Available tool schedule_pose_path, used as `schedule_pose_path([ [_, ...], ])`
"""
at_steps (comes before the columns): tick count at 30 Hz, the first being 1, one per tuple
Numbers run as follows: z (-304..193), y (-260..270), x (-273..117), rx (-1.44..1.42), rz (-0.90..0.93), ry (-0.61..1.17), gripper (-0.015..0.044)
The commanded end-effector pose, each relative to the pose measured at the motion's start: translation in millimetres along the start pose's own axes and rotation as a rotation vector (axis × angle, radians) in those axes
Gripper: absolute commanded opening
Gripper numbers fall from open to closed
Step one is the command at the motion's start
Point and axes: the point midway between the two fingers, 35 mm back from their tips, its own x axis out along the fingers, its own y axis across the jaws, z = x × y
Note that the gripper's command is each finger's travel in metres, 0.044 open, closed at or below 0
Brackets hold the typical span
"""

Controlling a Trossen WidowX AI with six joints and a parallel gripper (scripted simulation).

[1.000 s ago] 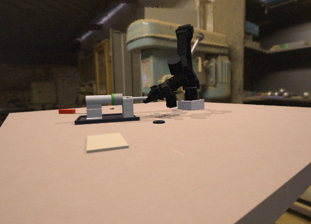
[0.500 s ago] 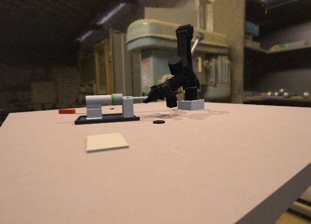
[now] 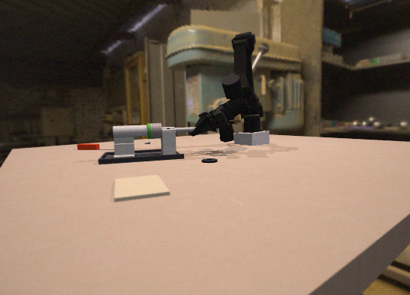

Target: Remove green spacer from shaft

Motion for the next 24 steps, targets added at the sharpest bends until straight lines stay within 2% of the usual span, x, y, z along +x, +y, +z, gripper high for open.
schedule_pose_path([
  [1,0.7,0.7,-0.9,0.003,0.0,0.0,0.0],
  [24,1.8,0.6,-2.7,0.003,0.0,0.0,0.0],
])
